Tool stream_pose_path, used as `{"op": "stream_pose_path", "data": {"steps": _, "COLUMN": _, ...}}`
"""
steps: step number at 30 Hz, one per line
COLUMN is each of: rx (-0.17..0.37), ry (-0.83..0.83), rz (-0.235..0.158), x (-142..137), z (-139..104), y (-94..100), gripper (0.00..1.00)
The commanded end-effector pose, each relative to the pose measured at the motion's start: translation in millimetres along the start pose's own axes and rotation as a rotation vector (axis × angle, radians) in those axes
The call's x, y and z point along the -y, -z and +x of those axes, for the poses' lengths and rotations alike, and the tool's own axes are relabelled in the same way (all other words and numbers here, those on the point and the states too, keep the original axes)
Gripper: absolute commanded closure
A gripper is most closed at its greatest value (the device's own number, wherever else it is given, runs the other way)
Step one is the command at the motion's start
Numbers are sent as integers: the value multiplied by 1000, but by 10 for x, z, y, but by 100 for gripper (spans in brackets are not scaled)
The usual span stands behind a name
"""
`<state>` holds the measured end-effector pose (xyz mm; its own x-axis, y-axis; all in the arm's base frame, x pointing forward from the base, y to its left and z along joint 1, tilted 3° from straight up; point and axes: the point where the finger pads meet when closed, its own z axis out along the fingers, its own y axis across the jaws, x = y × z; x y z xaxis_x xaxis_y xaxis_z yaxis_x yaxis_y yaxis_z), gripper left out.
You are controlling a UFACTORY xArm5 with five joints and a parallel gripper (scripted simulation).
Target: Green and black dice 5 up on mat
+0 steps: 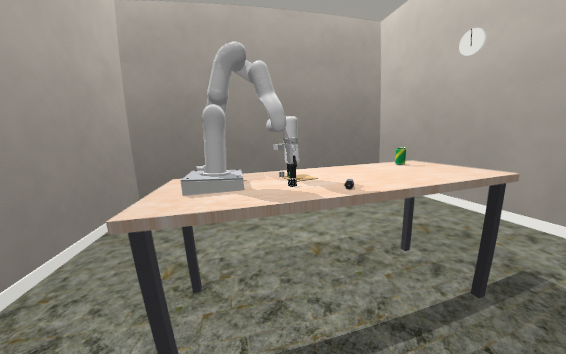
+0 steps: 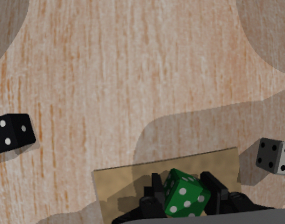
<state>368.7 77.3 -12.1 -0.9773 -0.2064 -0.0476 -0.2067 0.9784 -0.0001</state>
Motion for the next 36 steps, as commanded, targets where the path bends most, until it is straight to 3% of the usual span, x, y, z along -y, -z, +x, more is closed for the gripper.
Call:
{"op": "stream_pose_path", "data": {"steps": 1, "rx": 3, "ry": 0, "rz": 0, "x": 0, "z": -12, "y": 8, "gripper": 73}}
{"op": "stream_pose_path", "data": {"steps": 36, "rx": 3, "ry": 0, "rz": 0, "x": 0, "z": -12, "y": -33, "gripper": 73}}
